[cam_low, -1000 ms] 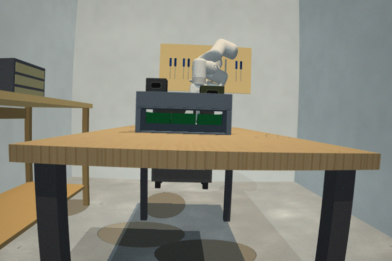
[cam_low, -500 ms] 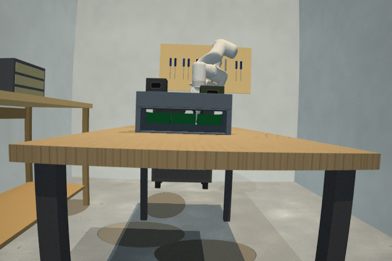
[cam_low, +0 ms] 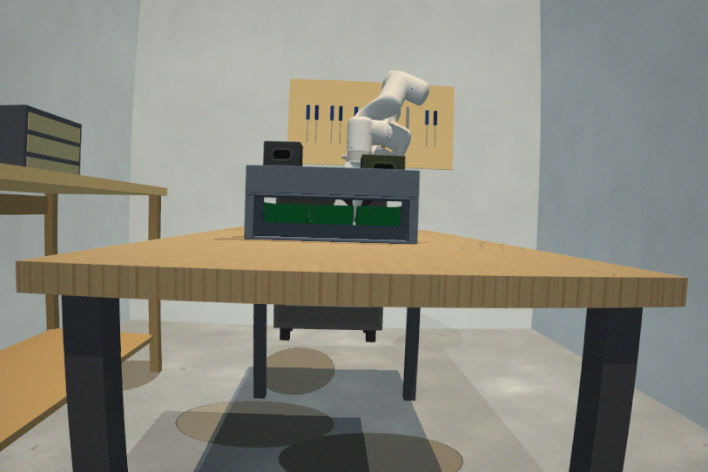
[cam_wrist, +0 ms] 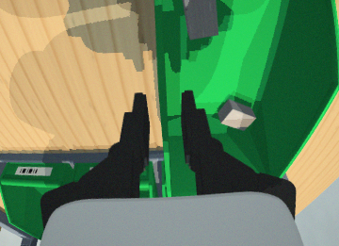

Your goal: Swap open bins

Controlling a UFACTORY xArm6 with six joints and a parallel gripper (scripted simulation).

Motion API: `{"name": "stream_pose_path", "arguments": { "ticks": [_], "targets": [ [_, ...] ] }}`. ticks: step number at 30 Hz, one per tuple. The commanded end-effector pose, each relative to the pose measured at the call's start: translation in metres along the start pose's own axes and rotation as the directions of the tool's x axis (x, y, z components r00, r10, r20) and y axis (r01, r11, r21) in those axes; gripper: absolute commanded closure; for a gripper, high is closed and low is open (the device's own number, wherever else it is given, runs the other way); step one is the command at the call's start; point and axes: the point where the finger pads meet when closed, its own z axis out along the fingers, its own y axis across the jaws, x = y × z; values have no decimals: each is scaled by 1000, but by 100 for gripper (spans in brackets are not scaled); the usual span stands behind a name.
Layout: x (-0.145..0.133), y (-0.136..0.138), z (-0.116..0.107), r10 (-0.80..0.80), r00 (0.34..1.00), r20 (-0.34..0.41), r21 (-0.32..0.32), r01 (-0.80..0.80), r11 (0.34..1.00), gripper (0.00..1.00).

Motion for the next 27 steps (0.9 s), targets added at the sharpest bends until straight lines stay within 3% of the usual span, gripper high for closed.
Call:
{"name": "stream_pose_path", "arguments": {
  "ticks": [1,17,18,27],
  "targets": [
    [-1,0,1,-1,1000,3,0,1,1000,74],
    [-1,0,1,-1,1000,3,0,1,1000,74],
    [-1,0,1,-1,1000,3,0,1,1000,100],
    [-1,0,1,-1,1000,3,0,1,1000,100]
  ]
}}
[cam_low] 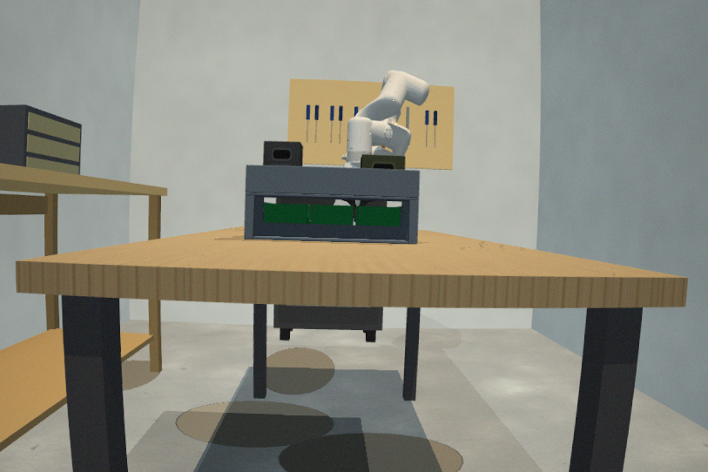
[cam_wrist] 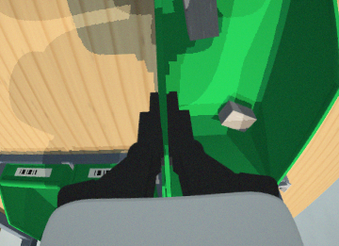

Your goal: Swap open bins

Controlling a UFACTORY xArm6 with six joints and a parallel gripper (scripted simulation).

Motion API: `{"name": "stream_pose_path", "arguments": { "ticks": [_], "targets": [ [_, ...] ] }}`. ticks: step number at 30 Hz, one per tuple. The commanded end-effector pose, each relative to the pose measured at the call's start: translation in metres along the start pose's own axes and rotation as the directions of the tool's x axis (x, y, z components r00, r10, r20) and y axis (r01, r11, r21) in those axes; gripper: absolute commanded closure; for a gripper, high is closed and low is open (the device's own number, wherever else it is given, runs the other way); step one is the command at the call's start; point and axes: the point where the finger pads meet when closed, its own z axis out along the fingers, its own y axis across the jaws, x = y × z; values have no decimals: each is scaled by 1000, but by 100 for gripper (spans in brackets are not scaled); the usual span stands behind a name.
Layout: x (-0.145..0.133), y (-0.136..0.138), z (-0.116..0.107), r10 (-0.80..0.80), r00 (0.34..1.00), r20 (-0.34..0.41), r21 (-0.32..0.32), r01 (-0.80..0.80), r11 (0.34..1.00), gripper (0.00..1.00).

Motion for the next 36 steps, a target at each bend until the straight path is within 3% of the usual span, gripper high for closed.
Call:
{"name": "stream_pose_path", "arguments": {
  "ticks": [1,36],
  "targets": [
    [-1,0,-1,-1,1000,3,1,1,1000,100],
    [-1,0,-10,-1,1000,3,0,1,1000,100]
  ]
}}
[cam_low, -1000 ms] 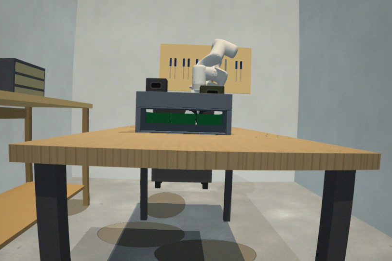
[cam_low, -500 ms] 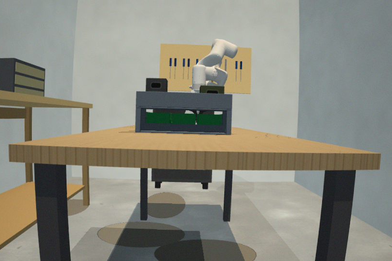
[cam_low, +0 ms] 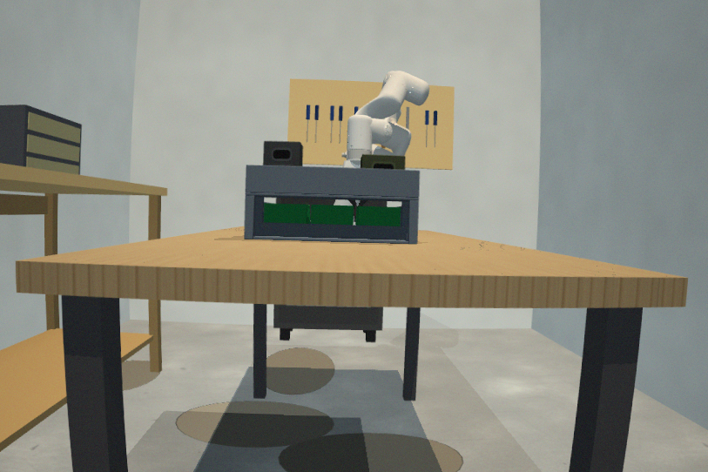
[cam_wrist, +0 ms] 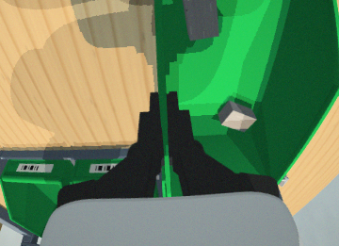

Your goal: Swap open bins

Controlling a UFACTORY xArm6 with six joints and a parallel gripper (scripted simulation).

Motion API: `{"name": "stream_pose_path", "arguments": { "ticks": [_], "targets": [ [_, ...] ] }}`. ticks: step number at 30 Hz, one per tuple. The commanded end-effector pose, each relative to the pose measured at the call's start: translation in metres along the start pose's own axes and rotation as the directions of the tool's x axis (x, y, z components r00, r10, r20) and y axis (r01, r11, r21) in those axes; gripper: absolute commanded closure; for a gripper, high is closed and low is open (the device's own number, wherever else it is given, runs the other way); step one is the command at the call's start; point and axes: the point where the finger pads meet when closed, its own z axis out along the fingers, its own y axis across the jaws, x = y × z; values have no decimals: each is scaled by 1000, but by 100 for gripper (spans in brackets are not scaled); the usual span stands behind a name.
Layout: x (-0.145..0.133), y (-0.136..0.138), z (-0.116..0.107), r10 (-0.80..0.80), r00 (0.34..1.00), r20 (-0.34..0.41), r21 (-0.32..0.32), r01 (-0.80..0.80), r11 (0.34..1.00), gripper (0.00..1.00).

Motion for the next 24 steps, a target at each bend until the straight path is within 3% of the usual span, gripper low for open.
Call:
{"name": "stream_pose_path", "arguments": {
  "ticks": [1,24],
  "targets": [
    [-1,0,-5,-1,1000,3,0,1,1000,100],
    [-1,0,-63,-1,1000,3,0,1,1000,100]
  ]
}}
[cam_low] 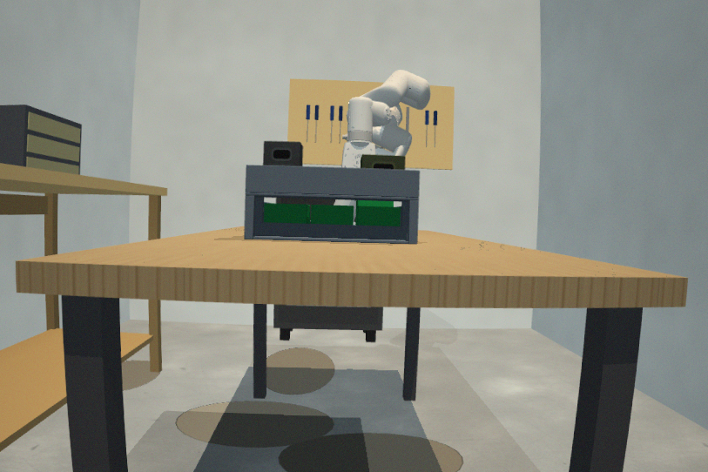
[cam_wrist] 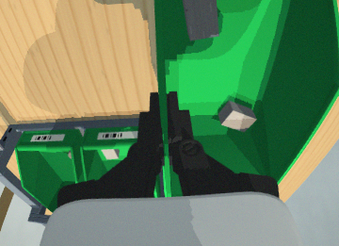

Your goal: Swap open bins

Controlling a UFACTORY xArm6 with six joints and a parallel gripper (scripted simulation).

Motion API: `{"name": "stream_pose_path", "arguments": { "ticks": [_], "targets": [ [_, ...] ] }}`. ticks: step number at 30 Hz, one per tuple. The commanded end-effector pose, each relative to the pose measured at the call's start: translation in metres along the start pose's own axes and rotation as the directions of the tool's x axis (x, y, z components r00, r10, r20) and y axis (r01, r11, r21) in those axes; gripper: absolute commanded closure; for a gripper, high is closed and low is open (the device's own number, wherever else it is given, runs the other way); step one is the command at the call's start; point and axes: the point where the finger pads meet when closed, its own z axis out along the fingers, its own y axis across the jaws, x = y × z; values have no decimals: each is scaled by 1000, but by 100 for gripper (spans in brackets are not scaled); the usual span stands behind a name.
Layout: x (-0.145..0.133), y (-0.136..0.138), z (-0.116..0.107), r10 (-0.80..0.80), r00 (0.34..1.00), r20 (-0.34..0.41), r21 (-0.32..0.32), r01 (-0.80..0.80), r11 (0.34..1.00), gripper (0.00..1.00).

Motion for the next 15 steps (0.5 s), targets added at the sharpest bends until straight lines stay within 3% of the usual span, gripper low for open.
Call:
{"name": "stream_pose_path", "arguments": {
  "ticks": [1,15],
  "targets": [
    [-1,0,-11,-1,1000,3,0,1,1000,100],
    [-1,0,-26,-1,1000,3,0,1,1000,100]
  ]
}}
